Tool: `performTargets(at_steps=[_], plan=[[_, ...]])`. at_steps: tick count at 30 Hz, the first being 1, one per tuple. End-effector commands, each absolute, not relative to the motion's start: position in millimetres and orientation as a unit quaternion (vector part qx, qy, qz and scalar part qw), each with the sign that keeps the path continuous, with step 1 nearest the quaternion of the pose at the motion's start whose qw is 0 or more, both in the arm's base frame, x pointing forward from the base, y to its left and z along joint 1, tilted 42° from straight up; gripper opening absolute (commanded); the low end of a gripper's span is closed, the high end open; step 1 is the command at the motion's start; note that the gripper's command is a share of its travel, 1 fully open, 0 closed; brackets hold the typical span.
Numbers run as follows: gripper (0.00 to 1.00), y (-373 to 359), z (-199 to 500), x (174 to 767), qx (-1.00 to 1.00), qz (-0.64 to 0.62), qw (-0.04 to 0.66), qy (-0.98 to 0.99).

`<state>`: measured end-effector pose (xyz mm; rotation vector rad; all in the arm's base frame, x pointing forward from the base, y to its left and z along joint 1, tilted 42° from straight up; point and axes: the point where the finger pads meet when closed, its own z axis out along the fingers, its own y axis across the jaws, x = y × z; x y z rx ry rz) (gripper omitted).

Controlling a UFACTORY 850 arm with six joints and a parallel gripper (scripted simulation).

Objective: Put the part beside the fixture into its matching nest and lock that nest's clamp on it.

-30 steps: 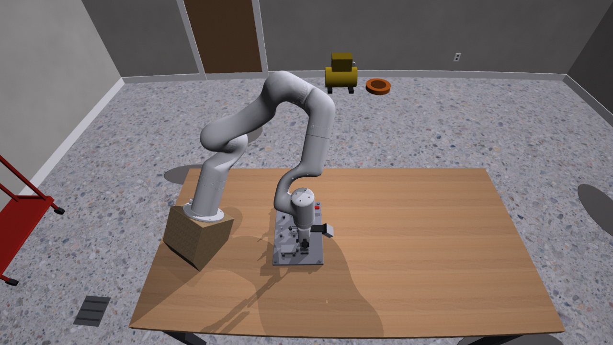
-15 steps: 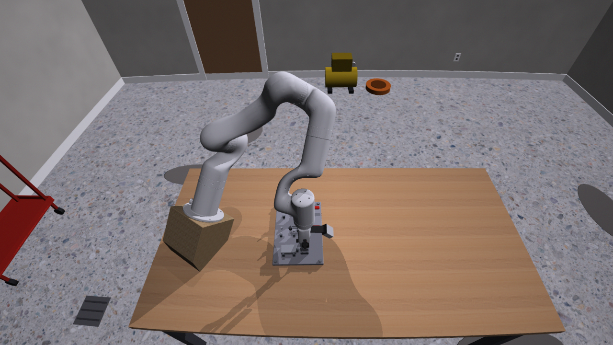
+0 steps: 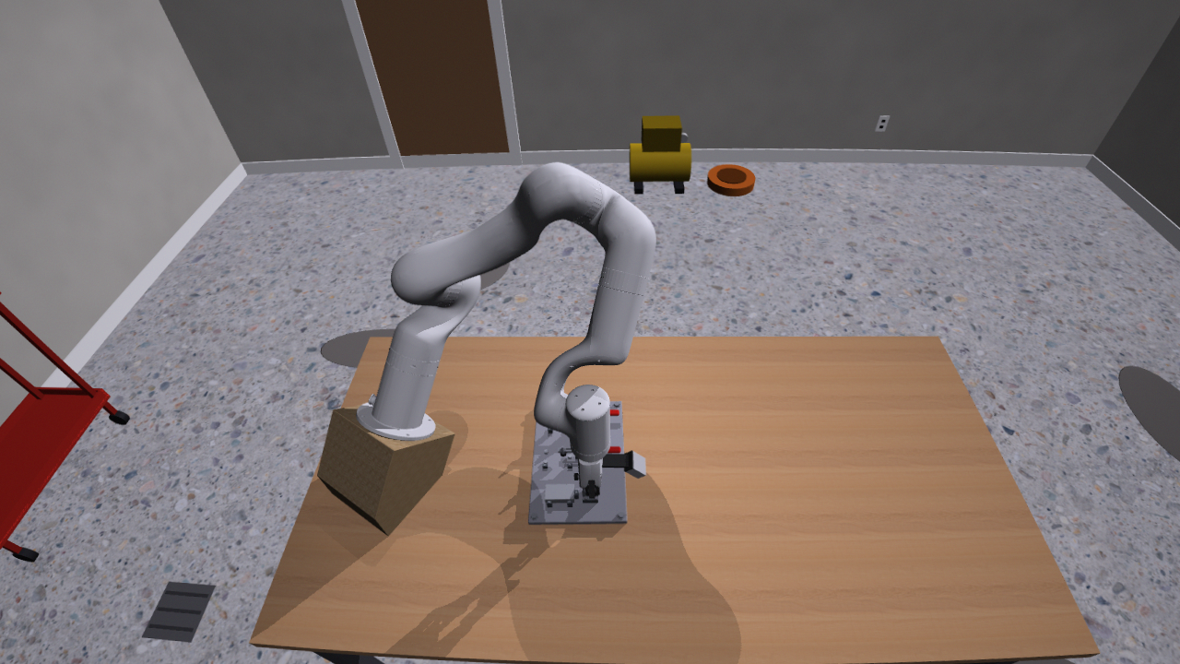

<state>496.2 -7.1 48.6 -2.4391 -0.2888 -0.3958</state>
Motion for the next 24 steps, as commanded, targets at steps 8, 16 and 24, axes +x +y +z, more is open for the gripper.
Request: performTargets(at_steps=[8,16,24], plan=[[0.47,-5.3,46.2,497.9,-0.928,-0.152,0.321,-0.110],[0.00,-5.3,46.2,497.9,-0.928,-0.152,0.321,-0.110],[0.00,-5.3,46.2,497.9,-0.928,-0.152,0.321,-0.110]])
